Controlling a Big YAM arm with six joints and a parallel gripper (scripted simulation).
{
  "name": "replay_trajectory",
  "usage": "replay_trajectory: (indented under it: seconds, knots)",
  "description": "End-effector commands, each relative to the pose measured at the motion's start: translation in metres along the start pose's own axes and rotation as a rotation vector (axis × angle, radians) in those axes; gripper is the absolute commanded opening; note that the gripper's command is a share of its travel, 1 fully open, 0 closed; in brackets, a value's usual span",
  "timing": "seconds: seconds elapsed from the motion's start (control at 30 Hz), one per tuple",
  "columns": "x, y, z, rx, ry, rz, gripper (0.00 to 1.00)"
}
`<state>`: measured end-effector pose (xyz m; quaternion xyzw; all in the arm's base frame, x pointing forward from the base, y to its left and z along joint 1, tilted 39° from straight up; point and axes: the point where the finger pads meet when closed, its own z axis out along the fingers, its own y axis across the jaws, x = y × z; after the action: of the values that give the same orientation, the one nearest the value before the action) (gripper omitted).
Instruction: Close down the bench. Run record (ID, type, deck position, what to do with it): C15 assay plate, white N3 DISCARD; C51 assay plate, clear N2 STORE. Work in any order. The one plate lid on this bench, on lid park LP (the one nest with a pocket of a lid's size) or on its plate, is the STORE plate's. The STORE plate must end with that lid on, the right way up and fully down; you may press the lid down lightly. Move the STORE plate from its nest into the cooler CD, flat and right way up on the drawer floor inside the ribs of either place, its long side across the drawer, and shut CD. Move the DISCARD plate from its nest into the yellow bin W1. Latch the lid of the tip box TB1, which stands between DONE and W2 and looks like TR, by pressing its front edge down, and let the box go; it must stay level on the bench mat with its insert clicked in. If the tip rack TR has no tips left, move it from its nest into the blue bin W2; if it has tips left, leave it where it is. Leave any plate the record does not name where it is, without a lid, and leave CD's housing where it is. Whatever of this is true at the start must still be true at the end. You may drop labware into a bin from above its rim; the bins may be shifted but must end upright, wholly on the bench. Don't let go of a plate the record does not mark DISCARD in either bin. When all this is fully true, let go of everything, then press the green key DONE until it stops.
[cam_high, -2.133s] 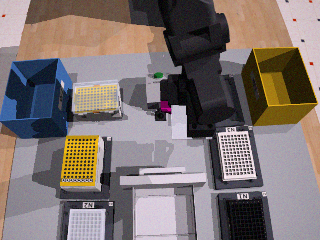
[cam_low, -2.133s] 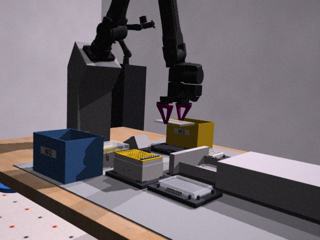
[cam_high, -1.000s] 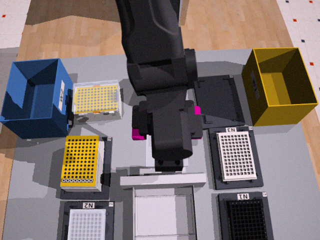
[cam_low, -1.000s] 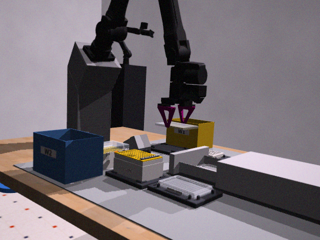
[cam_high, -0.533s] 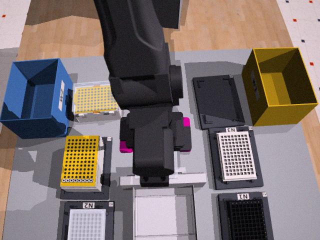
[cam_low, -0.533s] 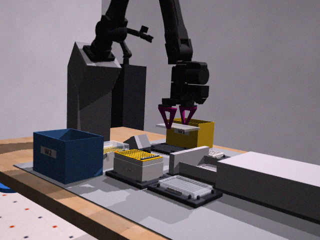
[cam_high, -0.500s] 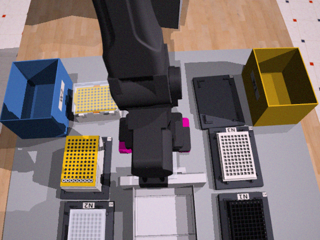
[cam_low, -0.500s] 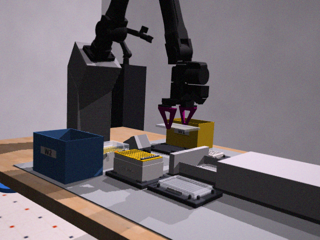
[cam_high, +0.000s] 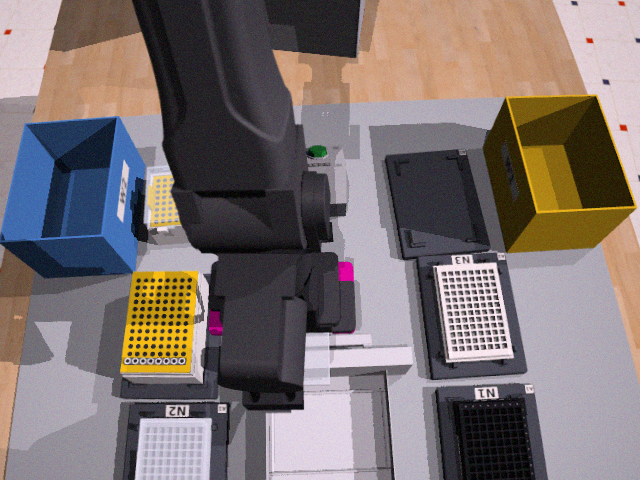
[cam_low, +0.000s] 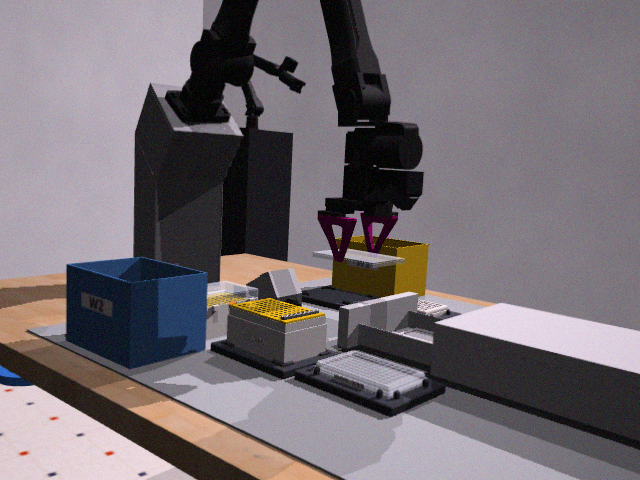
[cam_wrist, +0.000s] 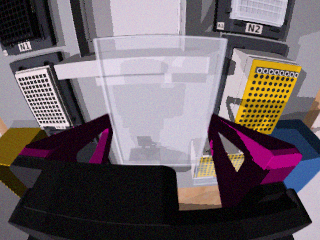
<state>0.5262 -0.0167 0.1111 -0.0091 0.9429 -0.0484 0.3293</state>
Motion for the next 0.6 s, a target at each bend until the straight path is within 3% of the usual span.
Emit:
replay_trajectory:
  seconds: [0.0, 0.43, 0.57]
  knots:
    - [-0.020, -0.012, -0.001, 0.008, -0.015, -0.011, 0.00]
    - [-0.048, -0.031, -0.010, 0.009, -0.035, -0.013, 0.00]
    - [-0.050, -0.040, -0.003, 0.009, -0.019, -0.011, 0.00]
